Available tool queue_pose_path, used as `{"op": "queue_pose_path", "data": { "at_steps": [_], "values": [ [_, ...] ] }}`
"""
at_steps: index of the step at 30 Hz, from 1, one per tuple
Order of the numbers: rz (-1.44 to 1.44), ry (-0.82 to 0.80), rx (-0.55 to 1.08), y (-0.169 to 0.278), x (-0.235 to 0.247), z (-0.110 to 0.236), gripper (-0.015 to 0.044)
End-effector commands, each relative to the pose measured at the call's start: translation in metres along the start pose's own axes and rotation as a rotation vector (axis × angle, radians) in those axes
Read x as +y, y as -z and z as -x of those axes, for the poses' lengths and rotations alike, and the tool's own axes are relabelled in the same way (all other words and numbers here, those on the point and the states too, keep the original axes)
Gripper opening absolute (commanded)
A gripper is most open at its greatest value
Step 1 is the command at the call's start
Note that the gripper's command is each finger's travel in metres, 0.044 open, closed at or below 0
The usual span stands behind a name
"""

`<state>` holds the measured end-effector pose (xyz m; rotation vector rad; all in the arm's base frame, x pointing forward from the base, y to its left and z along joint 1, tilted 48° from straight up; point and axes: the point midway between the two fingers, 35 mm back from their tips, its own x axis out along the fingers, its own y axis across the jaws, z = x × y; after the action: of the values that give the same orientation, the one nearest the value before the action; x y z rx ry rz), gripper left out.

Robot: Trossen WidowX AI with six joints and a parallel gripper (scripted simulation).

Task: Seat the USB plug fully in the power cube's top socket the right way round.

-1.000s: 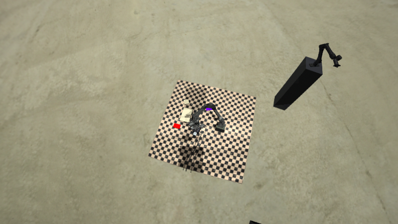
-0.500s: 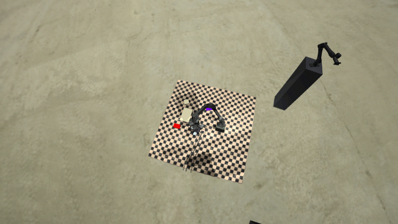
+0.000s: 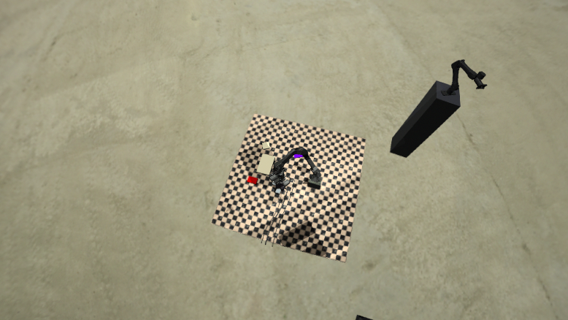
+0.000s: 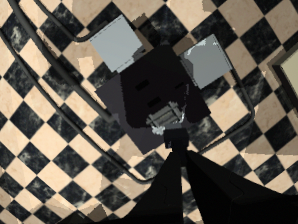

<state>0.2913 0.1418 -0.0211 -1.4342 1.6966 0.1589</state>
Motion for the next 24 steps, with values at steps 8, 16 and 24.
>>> {"op": "queue_pose_path", "data": {
  "at_steps": [8, 16, 24],
  "values": [
    [-0.301, 0.000, 0.000, 0.0000, 0.0001, -0.0001, 0.0000],
    [-0.510, 0.000, 0.000, 0.0000, 0.0001, -0.0001, 0.0000],
    [-0.719, 0.000, 0.000, 0.0000, 0.0001, -0.0001, 0.0000]
  ]
}}
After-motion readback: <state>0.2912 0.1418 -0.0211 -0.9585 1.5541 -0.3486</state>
